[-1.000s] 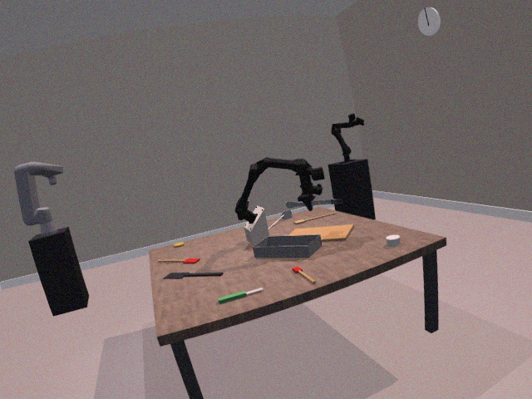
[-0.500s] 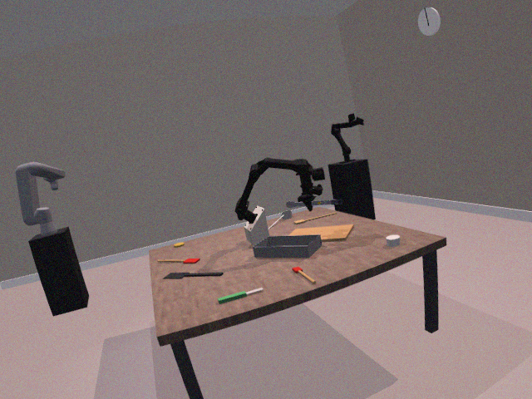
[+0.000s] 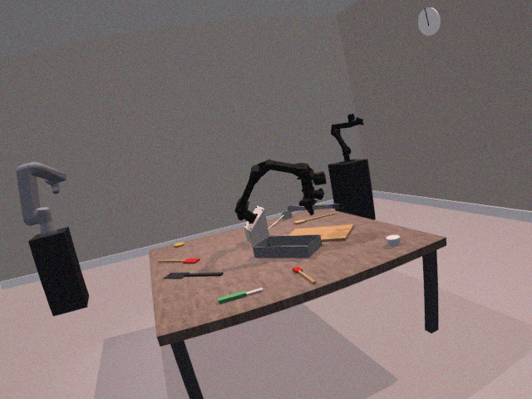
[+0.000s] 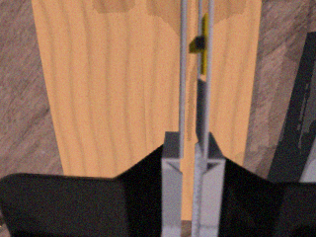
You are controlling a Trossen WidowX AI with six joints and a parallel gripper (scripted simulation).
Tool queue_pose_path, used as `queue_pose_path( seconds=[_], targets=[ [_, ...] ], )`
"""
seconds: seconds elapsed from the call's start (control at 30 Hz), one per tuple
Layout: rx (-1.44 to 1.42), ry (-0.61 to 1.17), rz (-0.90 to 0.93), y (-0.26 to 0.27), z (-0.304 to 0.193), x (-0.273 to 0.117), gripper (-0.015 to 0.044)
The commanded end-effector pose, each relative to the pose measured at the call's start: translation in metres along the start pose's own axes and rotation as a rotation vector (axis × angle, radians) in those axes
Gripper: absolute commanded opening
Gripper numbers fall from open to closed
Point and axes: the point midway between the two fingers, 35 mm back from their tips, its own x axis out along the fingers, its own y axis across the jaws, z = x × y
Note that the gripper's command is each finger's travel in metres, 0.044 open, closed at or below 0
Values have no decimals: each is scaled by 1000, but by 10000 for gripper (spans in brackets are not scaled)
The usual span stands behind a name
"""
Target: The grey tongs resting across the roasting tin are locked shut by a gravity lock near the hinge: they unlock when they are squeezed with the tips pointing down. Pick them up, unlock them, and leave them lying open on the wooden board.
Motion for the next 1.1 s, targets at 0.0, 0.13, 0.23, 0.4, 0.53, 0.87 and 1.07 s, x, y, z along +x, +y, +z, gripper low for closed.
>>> queue_pose_path(
  seconds=[0.0,0.13,0.23,0.4,0.53,0.87,1.07],
  targets=[
    [-6,-1,-4,0,1,8,-150],
    [-6,-1,-4,-1,1,15,-150],
    [-5,-1,-4,-1,1,20,-150],
    [-5,-1,-4,-1,1,29,-150],
    [-5,-1,-5,-1,1,35,-150],
    [-5,0,-5,-1,1,52,-150],
    [-5,0,-6,-1,0,61,-150]
  ],
)
